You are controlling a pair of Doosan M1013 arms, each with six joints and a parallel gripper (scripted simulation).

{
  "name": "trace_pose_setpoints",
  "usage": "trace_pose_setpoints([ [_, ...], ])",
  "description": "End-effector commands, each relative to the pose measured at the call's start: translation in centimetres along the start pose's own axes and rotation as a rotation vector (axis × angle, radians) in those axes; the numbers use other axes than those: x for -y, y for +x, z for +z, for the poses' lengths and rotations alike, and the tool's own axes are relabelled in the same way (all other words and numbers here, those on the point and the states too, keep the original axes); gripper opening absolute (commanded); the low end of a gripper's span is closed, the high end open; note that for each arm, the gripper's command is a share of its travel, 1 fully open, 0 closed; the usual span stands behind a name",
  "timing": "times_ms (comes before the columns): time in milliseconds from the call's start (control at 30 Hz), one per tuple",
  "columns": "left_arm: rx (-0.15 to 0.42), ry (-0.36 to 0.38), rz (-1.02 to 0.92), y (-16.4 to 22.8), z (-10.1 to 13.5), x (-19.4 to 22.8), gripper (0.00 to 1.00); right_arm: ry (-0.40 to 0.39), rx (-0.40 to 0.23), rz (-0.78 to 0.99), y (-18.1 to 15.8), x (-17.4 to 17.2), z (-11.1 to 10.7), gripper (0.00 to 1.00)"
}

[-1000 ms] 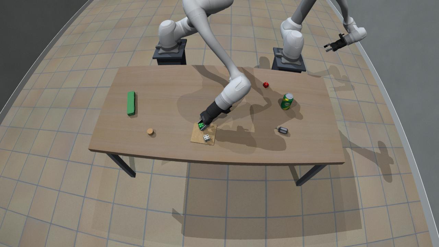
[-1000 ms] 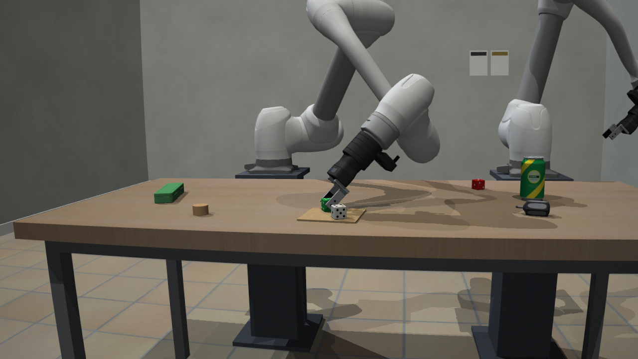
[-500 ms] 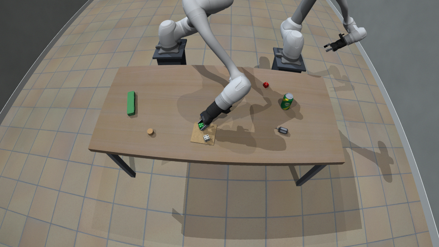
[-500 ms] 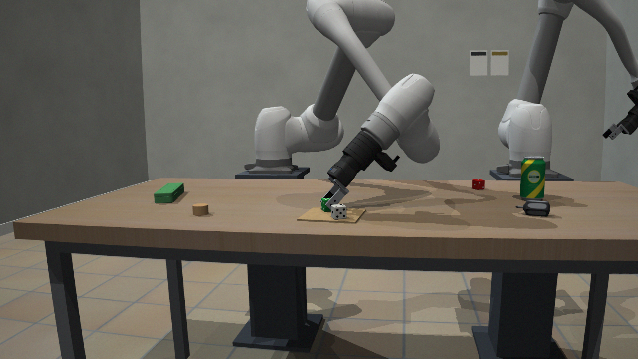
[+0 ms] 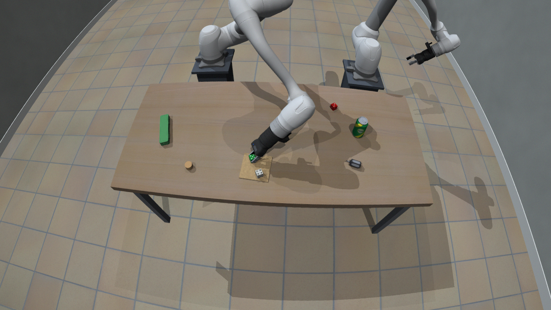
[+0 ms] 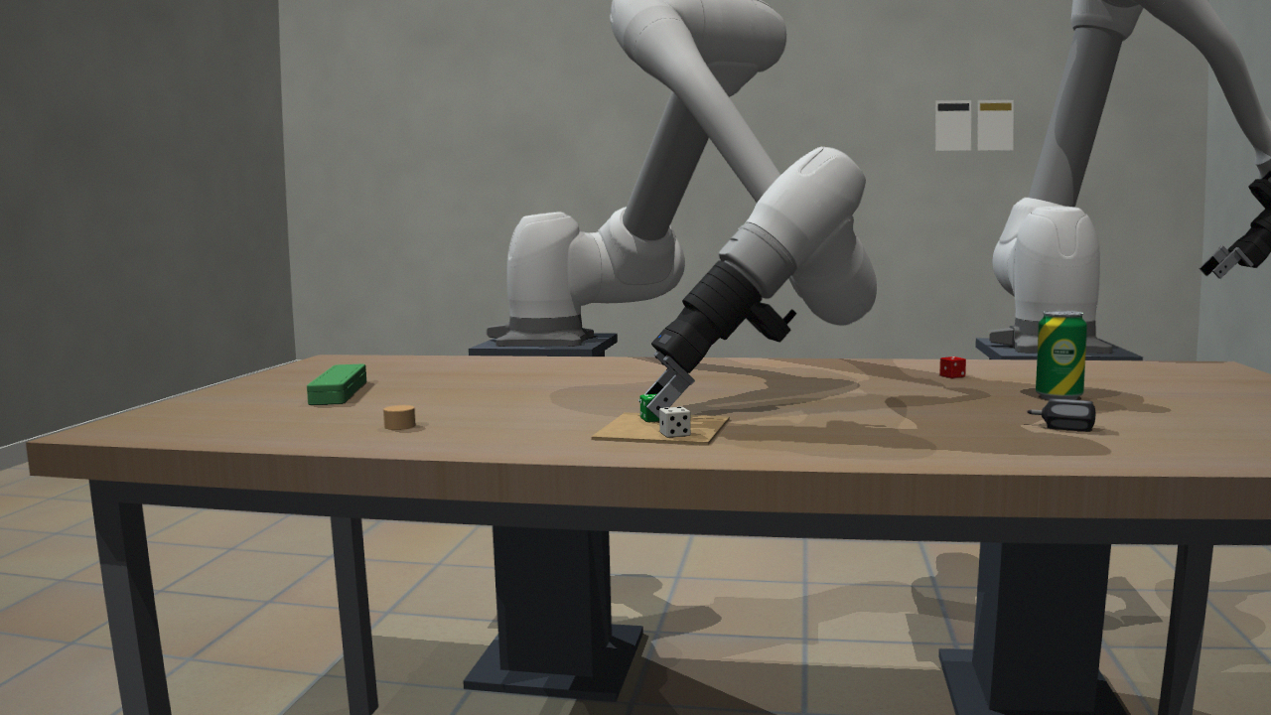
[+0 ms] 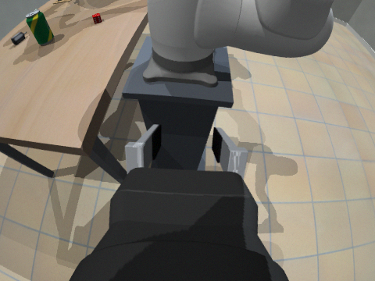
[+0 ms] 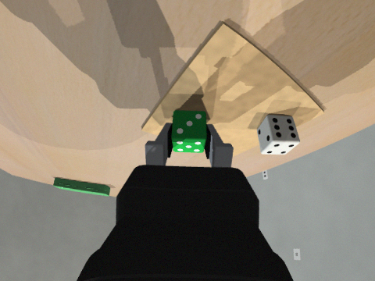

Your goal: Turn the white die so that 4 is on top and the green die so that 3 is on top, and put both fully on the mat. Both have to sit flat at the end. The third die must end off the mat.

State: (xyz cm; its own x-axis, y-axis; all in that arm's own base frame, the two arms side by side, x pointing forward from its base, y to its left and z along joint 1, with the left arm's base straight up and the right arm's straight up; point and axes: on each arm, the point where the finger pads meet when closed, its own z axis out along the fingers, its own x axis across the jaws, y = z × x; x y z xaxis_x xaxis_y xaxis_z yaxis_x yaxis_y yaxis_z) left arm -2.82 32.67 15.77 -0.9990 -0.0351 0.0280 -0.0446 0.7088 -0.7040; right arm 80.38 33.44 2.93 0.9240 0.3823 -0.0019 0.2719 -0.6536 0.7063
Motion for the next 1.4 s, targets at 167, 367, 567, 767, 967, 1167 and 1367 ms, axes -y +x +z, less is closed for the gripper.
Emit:
trace_pose_setpoints([
  [167,-0.007,0.003,-0.007,0.4,0.2,0.3,1.00,-0.001,-0.002,0.001,-0.1,0.2,0.1,0.57],
  [367,-0.007,0.003,-0.007,0.4,0.2,0.3,1.00,-0.001,-0.002,0.001,-0.1,0.2,0.1,0.57],
  [567,-0.007,0.003,-0.007,0.4,0.2,0.3,1.00,-0.001,-0.002,0.001,-0.1,0.2,0.1,0.57],
  [767,-0.007,0.003,-0.007,0.4,0.2,0.3,1.00,-0.001,-0.002,0.001,-0.1,0.1,-0.1,0.57],
  [967,-0.007,0.003,-0.007,0.4,0.2,0.3,1.00,-0.001,-0.002,0.001,-0.1,-0.8,-0.9,0.57],
  [1167,-0.007,0.003,-0.007,0.4,0.2,0.3,1.00,-0.001,-0.002,0.001,-0.1,-2.5,-2.6,0.57],
  [1367,-0.007,0.003,-0.007,0.4,0.2,0.3,1.00,-0.001,-0.002,0.001,-0.1,-3.6,-3.8,0.57],
])
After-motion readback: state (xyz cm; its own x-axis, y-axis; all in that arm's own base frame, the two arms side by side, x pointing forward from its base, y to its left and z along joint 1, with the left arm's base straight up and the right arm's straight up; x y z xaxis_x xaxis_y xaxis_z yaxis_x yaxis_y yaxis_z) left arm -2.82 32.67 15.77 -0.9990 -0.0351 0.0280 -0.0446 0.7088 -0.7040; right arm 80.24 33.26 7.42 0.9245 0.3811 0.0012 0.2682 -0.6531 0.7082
